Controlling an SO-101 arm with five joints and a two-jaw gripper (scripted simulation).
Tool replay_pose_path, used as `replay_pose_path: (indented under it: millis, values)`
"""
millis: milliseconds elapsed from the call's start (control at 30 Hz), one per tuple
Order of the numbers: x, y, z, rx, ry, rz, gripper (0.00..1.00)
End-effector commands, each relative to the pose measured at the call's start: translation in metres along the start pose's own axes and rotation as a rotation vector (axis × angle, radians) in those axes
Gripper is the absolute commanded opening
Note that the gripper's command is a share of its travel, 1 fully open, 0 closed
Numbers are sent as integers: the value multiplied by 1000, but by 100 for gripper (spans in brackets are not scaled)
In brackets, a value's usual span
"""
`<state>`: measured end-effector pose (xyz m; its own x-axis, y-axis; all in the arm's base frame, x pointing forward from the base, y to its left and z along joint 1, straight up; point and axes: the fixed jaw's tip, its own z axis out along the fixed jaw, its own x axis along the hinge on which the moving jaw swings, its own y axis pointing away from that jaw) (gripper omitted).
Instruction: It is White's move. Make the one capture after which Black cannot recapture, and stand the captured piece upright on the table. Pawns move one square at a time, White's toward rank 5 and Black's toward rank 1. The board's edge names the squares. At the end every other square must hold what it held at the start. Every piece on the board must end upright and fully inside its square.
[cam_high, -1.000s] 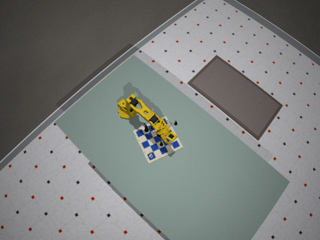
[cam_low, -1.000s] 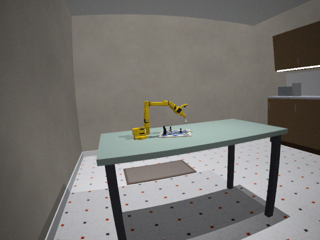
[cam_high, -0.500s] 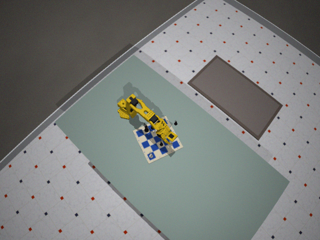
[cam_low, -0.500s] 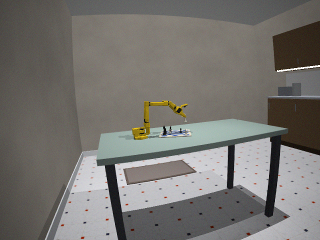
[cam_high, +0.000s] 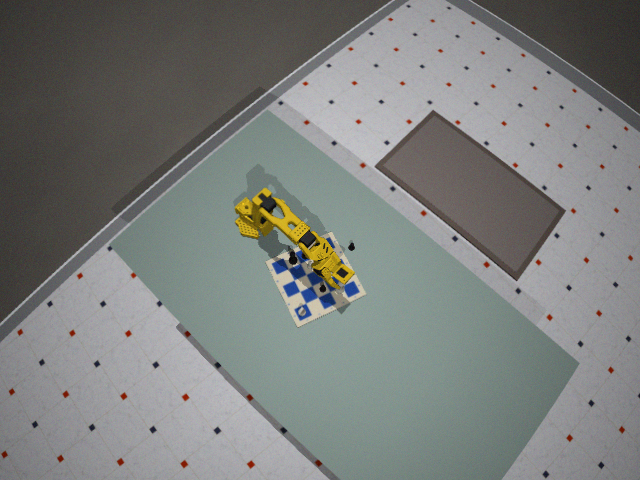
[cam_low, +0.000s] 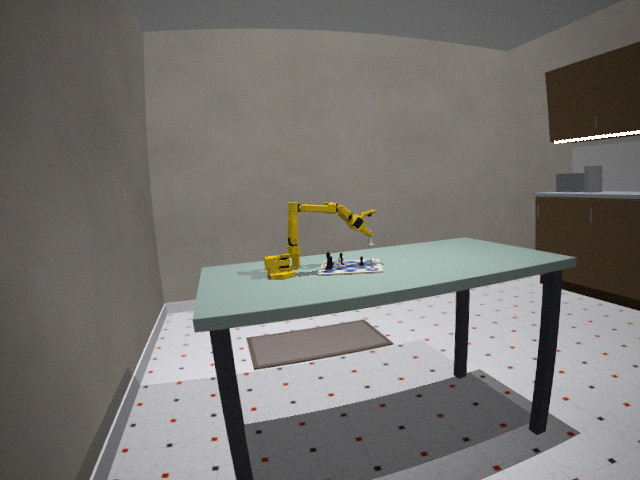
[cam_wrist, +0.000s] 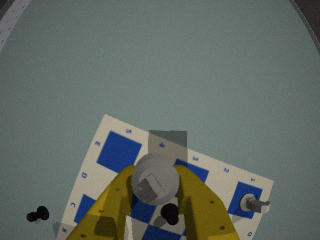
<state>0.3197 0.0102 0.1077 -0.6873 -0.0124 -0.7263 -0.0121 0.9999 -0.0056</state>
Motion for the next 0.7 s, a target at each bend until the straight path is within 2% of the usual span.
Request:
replay_pose_path:
  millis: [0, 667]
  values:
    - [4, 3, 2, -7, -6, -6, 0]
    - [28, 3, 26, -7, -5, -6, 0]
